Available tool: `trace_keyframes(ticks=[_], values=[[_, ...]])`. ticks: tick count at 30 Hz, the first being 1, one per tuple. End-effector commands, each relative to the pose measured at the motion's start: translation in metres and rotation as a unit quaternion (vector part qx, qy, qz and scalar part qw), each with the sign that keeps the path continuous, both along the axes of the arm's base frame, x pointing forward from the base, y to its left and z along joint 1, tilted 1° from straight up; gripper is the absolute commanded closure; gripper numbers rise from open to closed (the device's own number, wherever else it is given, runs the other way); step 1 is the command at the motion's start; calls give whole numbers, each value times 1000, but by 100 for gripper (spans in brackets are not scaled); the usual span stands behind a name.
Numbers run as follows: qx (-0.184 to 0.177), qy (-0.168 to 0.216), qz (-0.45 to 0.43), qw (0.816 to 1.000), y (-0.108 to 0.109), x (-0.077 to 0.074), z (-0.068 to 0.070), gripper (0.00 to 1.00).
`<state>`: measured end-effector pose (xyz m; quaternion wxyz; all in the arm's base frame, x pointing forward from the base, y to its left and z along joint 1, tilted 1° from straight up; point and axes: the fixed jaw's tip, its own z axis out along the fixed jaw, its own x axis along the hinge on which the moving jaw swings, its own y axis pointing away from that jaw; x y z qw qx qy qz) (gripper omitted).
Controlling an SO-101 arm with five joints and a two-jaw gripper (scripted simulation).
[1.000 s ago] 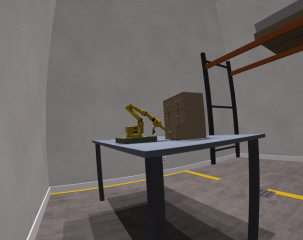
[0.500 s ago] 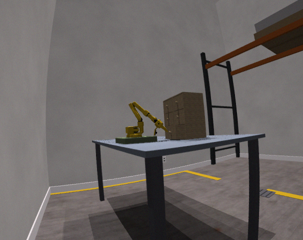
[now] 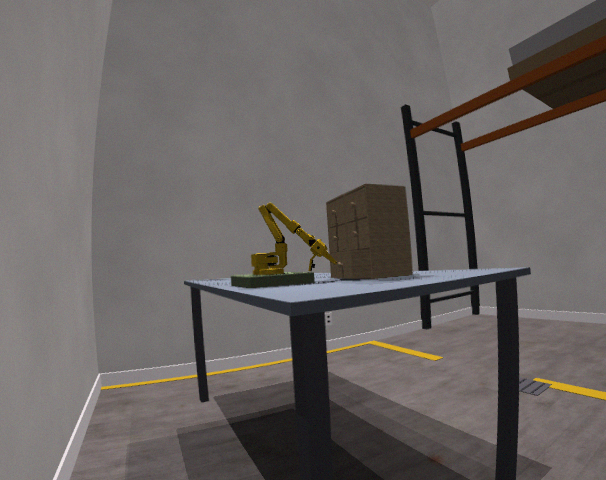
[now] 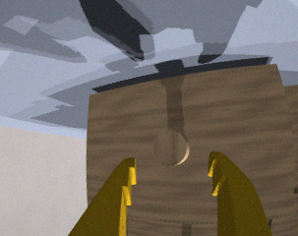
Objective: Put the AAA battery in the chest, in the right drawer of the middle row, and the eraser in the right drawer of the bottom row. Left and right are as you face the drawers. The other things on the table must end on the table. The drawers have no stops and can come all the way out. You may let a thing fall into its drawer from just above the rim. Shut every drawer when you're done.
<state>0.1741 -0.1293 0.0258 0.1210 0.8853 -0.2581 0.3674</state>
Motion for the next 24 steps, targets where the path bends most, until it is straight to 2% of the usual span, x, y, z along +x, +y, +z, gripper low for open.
trace_keyframes(ticks=[1,12,24], values=[[0,-6,-4,1000,1,-2,8,79],[9,-13,-14,1000,10,-15,25,79],[15,-16,-21,1000,17,-24,32,79]])
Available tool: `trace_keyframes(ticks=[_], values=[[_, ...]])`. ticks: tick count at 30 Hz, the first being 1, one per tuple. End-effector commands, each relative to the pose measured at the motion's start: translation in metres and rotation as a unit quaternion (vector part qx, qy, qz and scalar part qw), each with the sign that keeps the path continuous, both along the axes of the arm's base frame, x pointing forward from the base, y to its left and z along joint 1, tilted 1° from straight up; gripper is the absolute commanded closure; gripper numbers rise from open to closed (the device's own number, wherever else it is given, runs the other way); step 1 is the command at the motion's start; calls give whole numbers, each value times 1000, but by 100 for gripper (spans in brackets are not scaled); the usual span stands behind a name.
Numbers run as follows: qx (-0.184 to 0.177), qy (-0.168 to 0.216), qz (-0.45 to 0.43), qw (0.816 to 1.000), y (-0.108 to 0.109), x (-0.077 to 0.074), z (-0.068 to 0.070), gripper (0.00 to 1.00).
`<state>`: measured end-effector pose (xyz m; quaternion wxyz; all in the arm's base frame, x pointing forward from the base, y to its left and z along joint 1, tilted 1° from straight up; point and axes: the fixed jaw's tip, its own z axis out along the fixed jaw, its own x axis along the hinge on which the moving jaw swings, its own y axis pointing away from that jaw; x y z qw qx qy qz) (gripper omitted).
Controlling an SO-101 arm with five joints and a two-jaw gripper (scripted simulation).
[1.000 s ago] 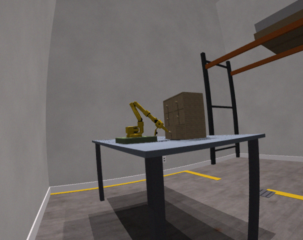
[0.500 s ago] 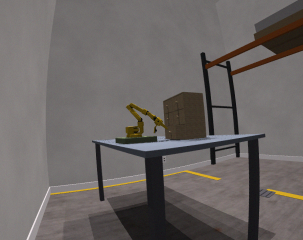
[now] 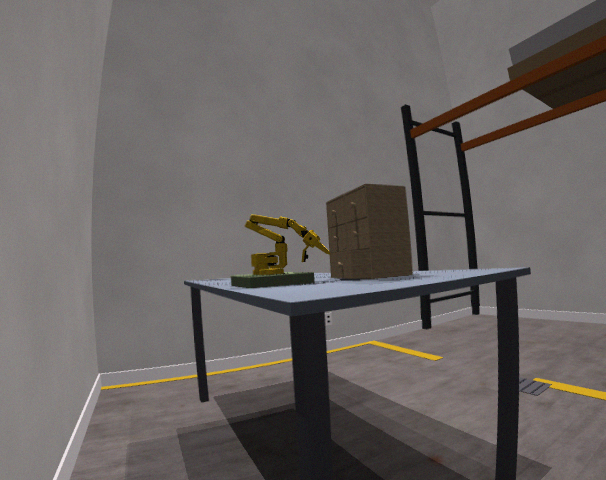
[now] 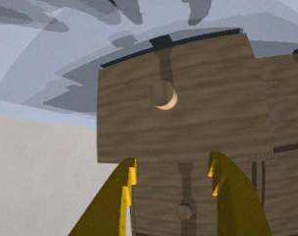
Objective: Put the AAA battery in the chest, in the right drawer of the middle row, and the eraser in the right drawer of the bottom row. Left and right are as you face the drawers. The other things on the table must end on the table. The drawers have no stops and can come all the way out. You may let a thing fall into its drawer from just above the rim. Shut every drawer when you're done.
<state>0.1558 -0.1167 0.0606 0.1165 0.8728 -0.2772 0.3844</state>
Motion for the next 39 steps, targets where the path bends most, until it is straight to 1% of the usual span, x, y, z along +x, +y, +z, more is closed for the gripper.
trace_keyframes(ticks=[1,7,15,22,24,29,39], values=[[10,7,-4,1000,4,-6,-3,79],[10,7,-4,1000,4,-6,-3,79],[23,23,-4,999,6,-8,20,79],[34,38,-4,999,11,-14,40,79],[34,38,-4,999,11,-14,40,79],[42,48,-4,998,15,-20,54,79],[42,48,-4,998,15,-20,54,79]])
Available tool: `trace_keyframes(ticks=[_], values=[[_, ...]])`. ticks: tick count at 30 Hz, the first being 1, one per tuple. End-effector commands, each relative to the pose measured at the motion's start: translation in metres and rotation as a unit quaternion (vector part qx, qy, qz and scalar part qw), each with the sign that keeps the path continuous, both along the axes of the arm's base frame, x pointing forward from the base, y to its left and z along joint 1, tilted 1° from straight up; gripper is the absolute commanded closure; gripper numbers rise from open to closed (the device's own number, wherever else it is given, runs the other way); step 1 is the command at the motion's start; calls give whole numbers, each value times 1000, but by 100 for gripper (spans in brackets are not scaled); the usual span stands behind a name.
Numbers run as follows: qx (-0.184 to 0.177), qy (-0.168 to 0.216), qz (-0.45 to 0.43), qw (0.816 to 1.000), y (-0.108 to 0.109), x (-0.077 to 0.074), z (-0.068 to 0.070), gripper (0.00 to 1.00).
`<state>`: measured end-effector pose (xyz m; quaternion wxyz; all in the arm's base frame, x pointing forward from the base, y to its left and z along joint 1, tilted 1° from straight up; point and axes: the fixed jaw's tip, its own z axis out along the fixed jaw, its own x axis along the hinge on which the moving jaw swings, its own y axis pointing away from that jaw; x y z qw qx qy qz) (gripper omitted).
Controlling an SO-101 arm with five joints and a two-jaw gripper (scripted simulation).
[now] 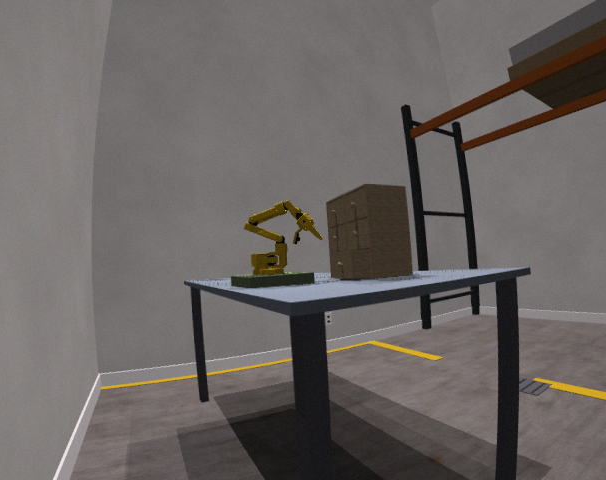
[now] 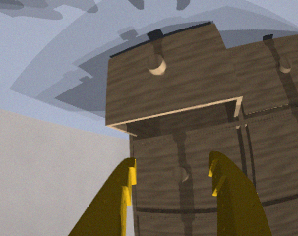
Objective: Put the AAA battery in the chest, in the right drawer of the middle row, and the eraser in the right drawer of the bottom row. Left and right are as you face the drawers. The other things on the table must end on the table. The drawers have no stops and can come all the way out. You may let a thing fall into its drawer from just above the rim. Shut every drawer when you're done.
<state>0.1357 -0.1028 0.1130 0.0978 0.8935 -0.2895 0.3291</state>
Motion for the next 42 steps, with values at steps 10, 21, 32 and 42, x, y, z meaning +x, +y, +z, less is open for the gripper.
trace_keyframes(ticks=[10,21,32,42], values=[[-4,17,16,1000,-2,3,-18,79],[-7,27,25,999,-7,9,-34,79],[-6,26,25,999,-19,27,-64,79],[-6,26,25,999,-19,27,-64,79]])
